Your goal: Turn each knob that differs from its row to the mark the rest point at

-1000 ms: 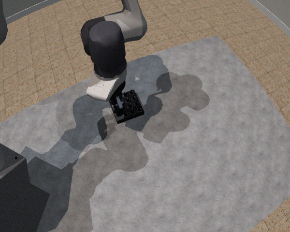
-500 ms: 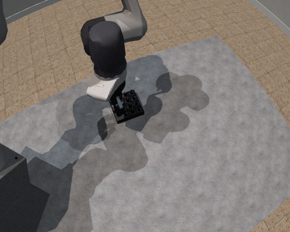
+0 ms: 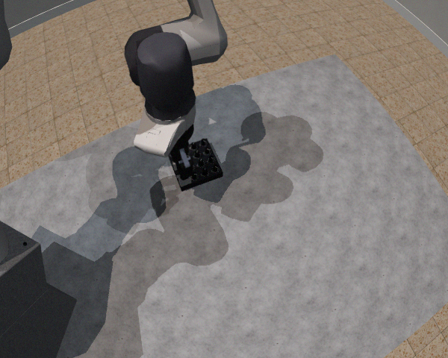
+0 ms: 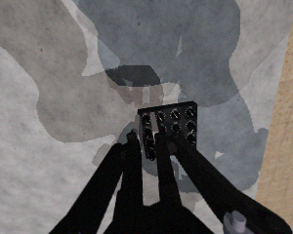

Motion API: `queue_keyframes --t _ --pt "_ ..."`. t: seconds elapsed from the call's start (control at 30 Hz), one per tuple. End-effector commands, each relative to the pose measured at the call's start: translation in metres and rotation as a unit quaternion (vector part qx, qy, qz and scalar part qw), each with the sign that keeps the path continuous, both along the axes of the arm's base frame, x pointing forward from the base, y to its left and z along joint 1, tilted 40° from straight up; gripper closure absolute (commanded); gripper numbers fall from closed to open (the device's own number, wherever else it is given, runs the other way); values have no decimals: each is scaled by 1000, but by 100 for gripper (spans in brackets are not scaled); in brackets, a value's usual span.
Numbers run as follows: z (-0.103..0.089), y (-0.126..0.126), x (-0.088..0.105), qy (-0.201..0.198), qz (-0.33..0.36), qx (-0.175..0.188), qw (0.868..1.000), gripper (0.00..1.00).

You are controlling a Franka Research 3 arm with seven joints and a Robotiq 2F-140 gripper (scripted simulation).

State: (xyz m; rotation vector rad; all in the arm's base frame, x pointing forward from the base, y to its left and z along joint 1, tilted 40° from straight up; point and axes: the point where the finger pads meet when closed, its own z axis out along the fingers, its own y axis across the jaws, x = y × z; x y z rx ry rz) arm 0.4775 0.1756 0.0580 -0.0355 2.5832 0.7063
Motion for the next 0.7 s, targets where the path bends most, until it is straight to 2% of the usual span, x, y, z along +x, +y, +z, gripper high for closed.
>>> queue_keyframes --t 0.0,0.1,0.13,0.67 --pt "-1 0 0 -1 1 -2 1000 88" --pt "-1 0 0 -1 1 -2 1000 88" --pt "-1 0 0 -1 1 -2 1000 95" --pt "-1 0 0 -1 1 -2 1000 95"
